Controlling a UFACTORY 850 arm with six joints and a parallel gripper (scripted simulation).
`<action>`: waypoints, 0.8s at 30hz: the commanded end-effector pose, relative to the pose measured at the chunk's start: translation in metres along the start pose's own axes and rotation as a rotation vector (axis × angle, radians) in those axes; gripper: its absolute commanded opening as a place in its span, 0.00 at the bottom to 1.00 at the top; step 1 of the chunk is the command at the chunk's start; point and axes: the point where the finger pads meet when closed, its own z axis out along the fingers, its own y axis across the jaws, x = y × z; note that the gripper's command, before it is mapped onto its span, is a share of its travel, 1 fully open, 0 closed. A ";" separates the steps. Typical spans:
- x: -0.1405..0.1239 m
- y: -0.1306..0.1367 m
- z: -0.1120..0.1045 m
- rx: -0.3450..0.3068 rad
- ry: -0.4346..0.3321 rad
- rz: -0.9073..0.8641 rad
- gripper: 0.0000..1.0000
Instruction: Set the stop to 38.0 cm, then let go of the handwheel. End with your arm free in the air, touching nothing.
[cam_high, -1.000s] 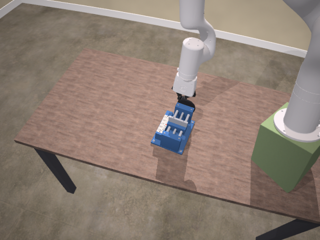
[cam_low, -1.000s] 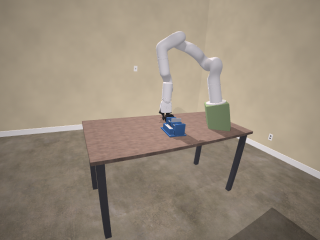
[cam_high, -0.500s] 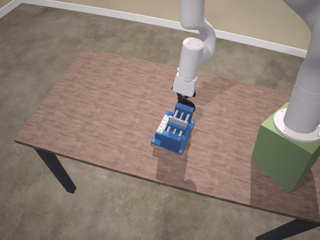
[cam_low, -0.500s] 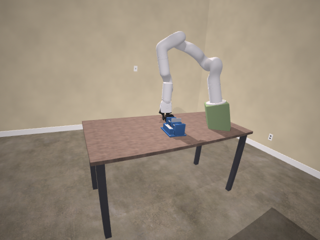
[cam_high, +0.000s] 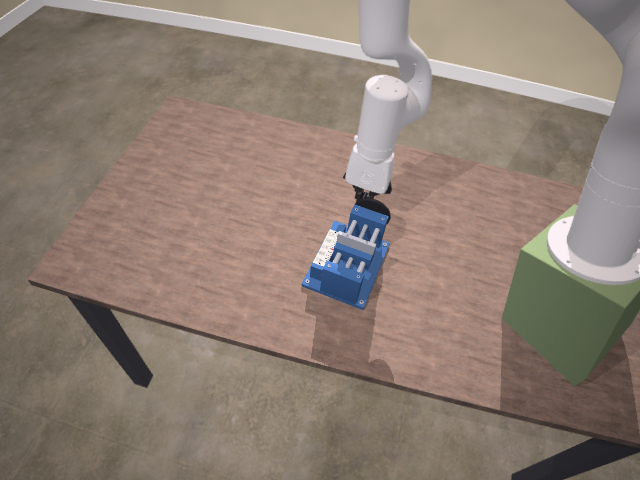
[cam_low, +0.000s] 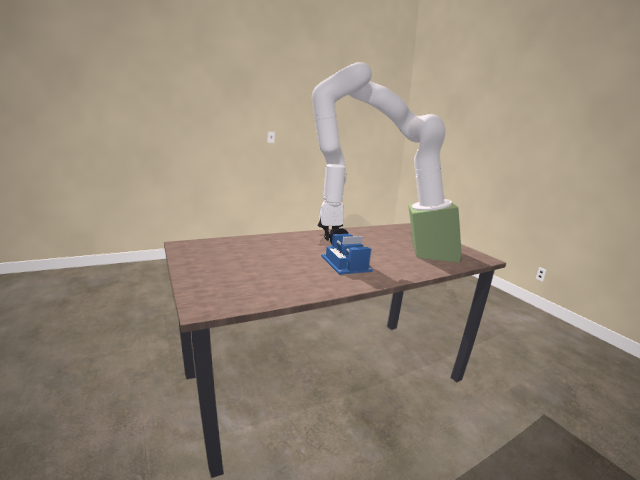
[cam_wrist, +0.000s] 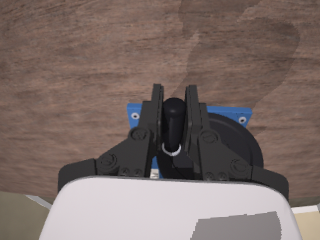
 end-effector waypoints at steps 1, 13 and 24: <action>0.000 0.000 0.000 0.000 0.000 0.000 0.06; 0.000 0.000 0.001 0.000 0.000 0.000 0.06; 0.000 0.000 0.002 0.000 0.000 0.000 0.06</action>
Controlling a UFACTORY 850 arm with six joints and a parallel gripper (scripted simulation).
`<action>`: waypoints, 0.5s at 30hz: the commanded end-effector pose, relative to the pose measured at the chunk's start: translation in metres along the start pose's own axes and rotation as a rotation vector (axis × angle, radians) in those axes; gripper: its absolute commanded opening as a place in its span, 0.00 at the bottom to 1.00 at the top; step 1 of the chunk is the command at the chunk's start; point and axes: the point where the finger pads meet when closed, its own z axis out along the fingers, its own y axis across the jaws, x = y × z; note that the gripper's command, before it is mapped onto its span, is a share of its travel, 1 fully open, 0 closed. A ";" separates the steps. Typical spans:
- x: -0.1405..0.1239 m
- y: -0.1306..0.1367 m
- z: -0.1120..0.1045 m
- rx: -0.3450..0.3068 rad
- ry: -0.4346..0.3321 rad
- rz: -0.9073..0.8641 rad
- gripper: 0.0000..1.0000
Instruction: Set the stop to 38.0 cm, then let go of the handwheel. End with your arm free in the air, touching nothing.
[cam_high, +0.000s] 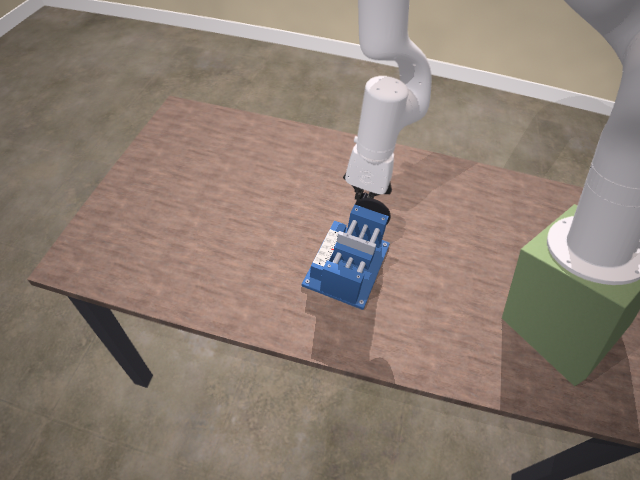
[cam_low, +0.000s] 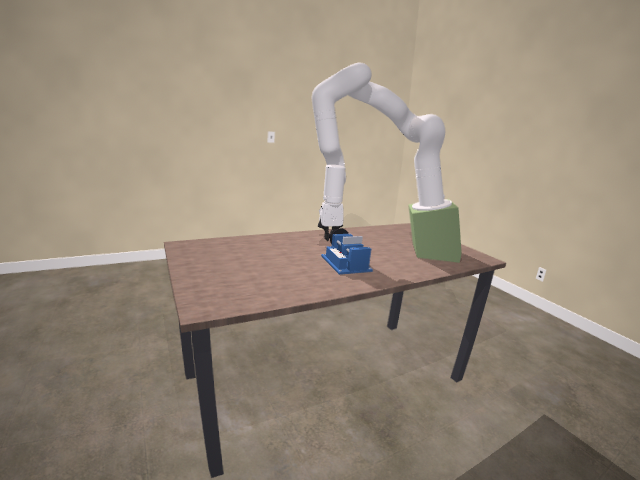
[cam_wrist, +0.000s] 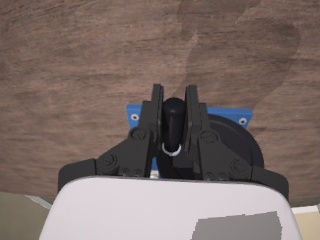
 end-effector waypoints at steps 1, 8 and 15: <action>0.000 0.000 0.001 0.000 0.000 0.000 0.06; 0.000 0.000 0.003 0.000 0.000 0.000 0.06; 0.000 0.001 0.006 0.000 0.000 0.000 0.06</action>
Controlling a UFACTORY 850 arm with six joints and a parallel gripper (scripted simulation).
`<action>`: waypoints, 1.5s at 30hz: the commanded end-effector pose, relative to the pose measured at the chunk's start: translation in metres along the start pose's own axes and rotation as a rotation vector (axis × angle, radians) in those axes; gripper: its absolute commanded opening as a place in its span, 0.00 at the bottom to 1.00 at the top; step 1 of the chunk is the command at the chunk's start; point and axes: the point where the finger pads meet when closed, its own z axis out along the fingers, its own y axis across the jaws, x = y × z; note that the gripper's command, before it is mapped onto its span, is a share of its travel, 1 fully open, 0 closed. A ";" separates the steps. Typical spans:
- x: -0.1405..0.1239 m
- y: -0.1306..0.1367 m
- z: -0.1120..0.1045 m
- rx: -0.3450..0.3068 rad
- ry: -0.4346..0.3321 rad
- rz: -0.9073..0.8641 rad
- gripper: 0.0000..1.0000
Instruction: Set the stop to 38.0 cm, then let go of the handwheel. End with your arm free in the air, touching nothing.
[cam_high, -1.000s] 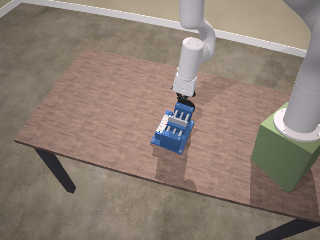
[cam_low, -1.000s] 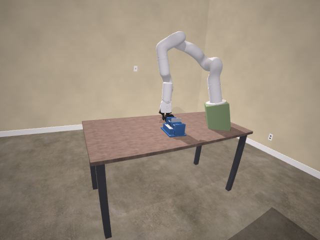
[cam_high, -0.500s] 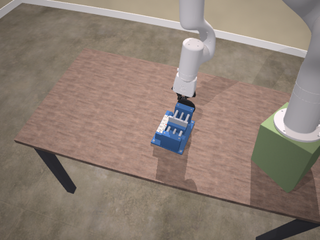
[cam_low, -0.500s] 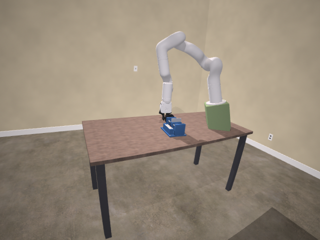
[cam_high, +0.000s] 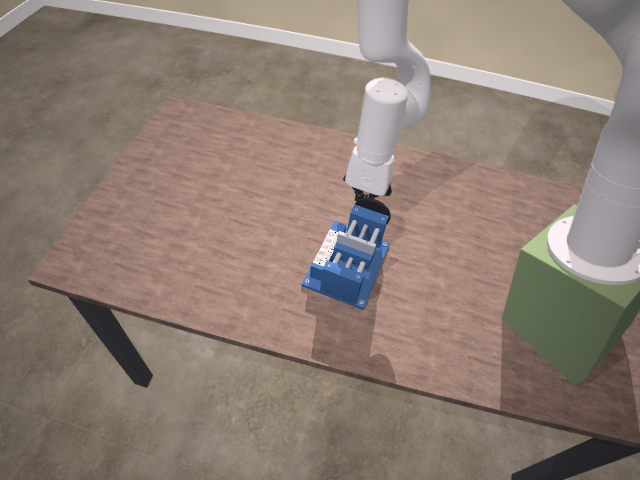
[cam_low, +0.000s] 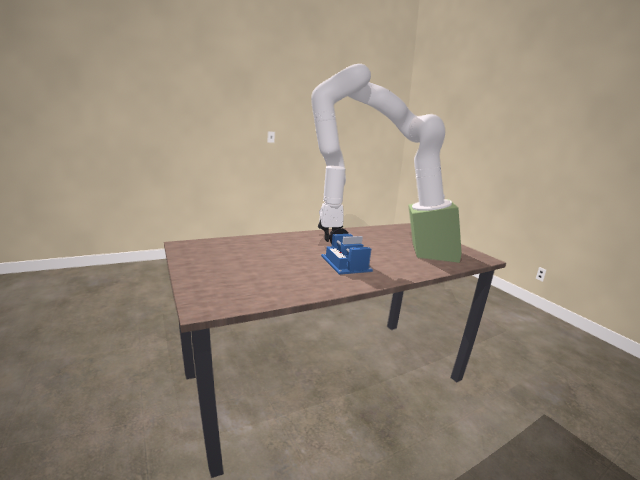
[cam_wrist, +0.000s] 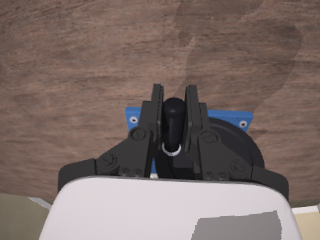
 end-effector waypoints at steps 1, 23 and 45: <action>0.000 0.000 0.001 0.000 0.000 0.000 0.06; 0.000 0.006 0.013 0.000 0.000 0.000 0.06; 0.000 0.026 0.025 0.000 0.000 0.000 0.06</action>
